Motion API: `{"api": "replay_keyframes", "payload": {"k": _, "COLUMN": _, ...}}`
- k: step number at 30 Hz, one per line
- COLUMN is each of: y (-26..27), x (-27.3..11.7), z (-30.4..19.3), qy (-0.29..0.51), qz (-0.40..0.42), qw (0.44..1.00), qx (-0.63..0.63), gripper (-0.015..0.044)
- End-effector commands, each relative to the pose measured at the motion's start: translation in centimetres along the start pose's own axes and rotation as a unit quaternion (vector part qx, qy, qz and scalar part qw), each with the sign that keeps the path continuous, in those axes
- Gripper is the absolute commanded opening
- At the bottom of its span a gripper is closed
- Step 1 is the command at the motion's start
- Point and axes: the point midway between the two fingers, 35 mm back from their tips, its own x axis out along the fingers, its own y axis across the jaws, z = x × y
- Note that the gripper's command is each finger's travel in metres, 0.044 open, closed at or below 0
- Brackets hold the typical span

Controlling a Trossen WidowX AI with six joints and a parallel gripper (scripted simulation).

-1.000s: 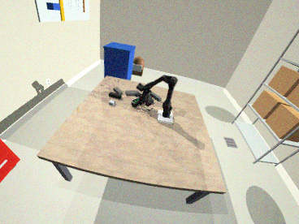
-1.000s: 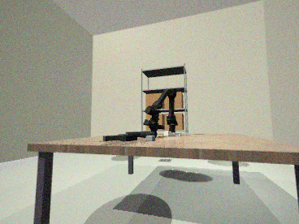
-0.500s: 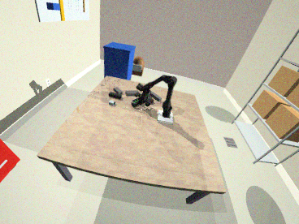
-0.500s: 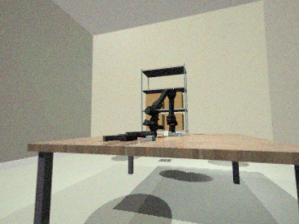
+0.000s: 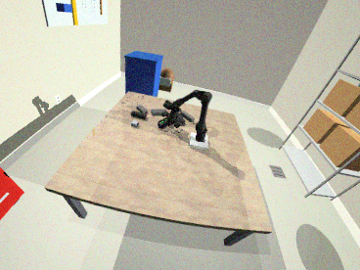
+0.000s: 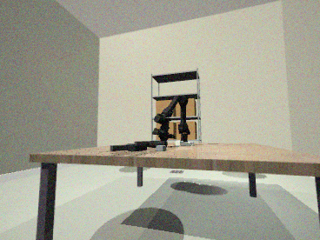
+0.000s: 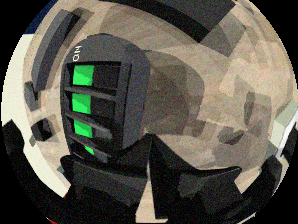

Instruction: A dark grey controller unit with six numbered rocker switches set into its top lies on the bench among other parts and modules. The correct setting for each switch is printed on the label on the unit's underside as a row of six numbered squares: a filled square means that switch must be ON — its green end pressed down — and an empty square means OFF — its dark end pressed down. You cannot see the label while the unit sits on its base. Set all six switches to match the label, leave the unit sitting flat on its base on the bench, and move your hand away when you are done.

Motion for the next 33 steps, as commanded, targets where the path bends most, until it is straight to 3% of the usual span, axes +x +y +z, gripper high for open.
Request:
{"api": "replay_keyframes", "payload": {"k": 1, "y": 1.3, "x": 0.09, "z": 0.02, "qy": -0.001, "qz": 0.011, "qw": 1.0, "qx": 0.0, "gripper": 0.0}}
{"api": "replay_keyframes", "payload": {"k": 33, "y": 1.61, "x": 0.15, "z": 0.02, "qy": -0.001, "qz": 0.011, "qw": 1.0, "qx": 0.0, "gripper": 0.0}}
